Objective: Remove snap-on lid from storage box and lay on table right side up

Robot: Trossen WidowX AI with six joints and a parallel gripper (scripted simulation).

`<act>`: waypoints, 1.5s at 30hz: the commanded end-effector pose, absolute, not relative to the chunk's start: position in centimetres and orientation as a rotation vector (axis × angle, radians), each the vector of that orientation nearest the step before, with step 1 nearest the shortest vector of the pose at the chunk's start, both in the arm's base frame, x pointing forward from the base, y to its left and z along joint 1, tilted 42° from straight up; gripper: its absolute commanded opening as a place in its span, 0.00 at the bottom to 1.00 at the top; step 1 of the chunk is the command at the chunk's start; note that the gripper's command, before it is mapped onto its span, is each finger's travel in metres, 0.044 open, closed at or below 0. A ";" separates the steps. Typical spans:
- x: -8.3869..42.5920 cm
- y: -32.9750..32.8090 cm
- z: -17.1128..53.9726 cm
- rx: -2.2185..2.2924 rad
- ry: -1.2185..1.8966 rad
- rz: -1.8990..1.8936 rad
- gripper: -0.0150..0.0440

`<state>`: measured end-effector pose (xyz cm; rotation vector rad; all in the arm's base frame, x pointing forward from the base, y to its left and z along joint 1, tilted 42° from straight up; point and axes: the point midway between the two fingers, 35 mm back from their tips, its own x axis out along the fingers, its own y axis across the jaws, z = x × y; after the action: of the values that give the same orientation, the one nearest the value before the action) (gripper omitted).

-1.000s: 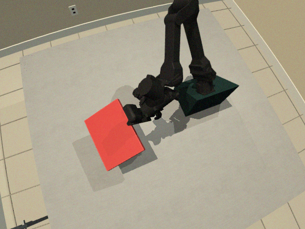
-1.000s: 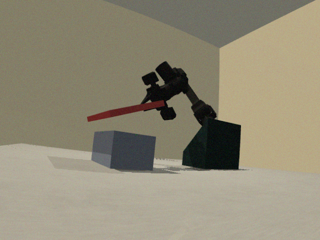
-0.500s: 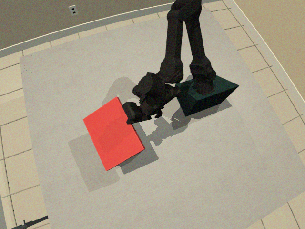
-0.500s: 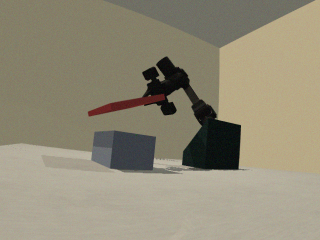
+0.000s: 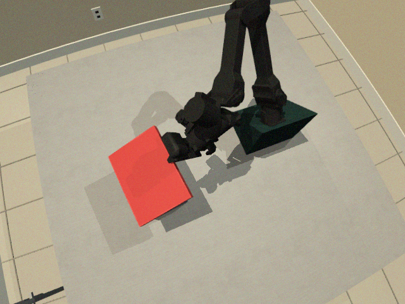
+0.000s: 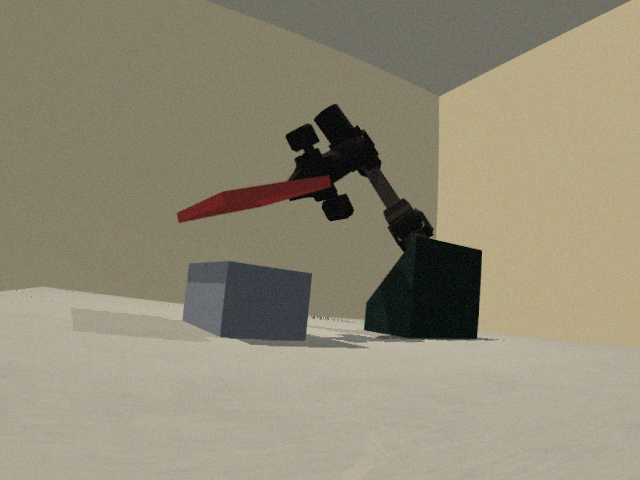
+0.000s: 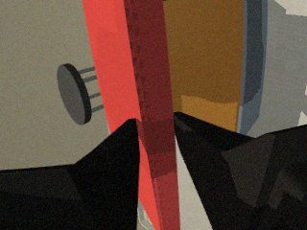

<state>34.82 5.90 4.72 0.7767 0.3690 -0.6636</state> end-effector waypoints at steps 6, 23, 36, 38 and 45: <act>34.6 6.7 3.9 0.791 0.360 -0.658 0.25; 34.2 9.3 1.7 0.793 0.360 -0.657 0.25; 33.9 11.3 0.0 0.795 0.361 -0.657 0.25; 33.9 11.6 -0.3 0.795 0.361 -0.657 0.25; 33.7 12.6 -1.2 0.796 0.361 -0.657 0.25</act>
<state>33.66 11.86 -0.90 0.7851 0.3685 -0.6610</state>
